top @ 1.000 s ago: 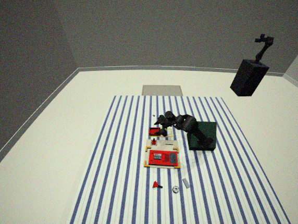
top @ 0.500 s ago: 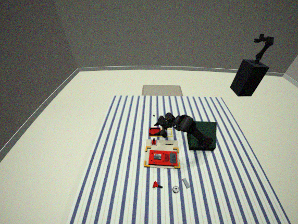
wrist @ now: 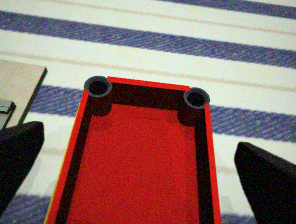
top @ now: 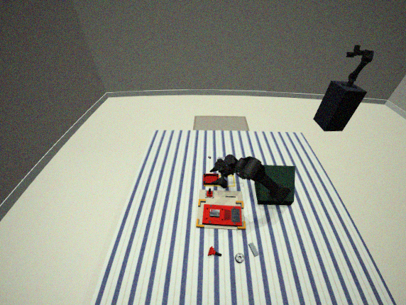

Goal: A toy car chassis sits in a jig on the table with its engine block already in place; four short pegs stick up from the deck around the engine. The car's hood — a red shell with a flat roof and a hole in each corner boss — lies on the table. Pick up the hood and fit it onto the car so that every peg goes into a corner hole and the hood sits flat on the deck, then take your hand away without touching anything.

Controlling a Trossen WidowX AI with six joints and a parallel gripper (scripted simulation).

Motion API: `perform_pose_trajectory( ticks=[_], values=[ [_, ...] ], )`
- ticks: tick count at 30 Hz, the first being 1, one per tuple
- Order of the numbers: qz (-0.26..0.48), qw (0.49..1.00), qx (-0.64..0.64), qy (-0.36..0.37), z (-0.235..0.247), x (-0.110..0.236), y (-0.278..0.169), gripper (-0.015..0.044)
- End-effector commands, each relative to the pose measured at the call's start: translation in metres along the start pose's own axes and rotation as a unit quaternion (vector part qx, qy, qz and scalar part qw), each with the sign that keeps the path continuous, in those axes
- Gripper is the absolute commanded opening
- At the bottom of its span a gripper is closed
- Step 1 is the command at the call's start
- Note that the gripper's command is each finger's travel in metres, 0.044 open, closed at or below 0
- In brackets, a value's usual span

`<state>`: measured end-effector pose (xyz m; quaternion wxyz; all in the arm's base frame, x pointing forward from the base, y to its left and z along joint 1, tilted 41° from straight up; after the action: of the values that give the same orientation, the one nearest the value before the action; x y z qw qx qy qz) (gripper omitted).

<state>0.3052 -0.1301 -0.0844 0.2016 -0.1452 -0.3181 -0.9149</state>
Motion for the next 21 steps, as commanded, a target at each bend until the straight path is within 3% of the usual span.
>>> perform_pose_trajectory(
  ticks=[1,21],
  values=[
    [0.001,1.000,-0.004,-0.003,-0.0015,-0.0015,-0.0031,0.0440],
    [0.001,1.000,-0.004,-0.003,-0.0029,-0.0071,-0.0112,0.0440]
  ],
)
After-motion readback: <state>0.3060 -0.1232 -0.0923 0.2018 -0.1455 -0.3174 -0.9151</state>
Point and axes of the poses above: the point midway between the two fingers, 35 mm back from their tips, its own x axis back along the fingers, its own z axis across the jaws, y = z × x, the point moved 2 cm from there along x, back along the fingers, and after that the axes turned 11 degrees about -x, right-handed, at the moved point
